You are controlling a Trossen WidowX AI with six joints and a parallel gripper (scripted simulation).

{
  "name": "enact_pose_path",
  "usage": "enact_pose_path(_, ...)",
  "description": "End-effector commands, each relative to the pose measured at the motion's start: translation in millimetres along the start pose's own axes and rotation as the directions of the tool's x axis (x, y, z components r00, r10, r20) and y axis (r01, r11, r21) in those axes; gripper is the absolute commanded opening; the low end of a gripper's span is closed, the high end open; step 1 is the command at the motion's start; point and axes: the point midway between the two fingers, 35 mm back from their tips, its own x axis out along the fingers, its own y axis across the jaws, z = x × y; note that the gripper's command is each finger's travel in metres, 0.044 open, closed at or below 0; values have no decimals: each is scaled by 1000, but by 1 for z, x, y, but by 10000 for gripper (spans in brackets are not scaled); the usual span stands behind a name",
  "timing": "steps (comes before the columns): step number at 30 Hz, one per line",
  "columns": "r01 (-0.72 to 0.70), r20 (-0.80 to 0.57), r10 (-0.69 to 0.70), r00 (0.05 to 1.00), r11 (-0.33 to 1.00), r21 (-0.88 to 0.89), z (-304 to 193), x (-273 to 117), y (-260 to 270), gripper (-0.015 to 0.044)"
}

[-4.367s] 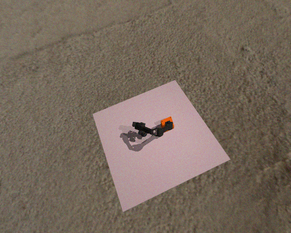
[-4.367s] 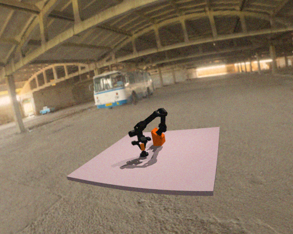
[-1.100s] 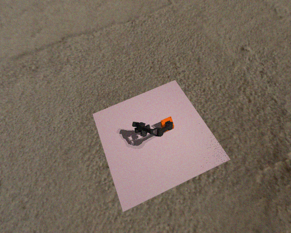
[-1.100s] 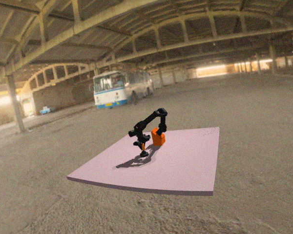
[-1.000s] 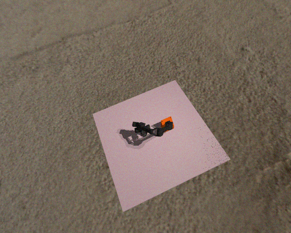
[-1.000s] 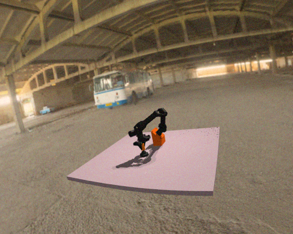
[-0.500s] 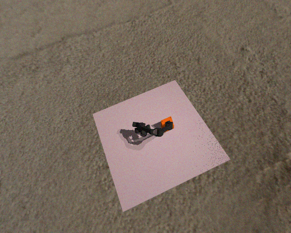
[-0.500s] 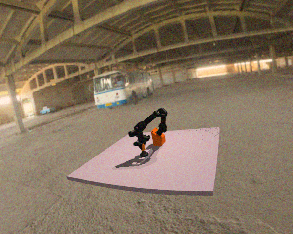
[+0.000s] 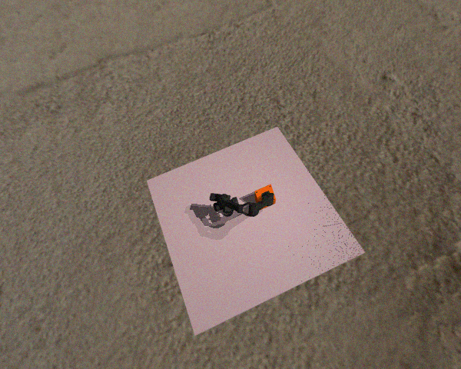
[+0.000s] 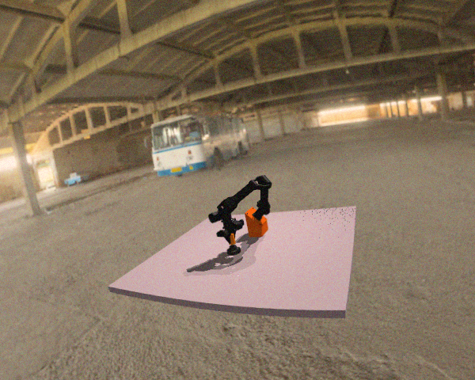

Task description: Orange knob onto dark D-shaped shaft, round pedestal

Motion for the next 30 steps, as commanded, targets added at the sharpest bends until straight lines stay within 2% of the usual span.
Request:
enact_pose_path(1,2,4,-2,1000,1000,28,1,0,0,0)
enact_pose_path(13,2,4,-2,1000,998,62,1,1,0,0)
enact_pose_path(18,2,4,-2,1000,1000,-7,1,1,0,0)
enact_pose_path(30,2,3,-2,1000,1000,3,0,-7,-1,0)
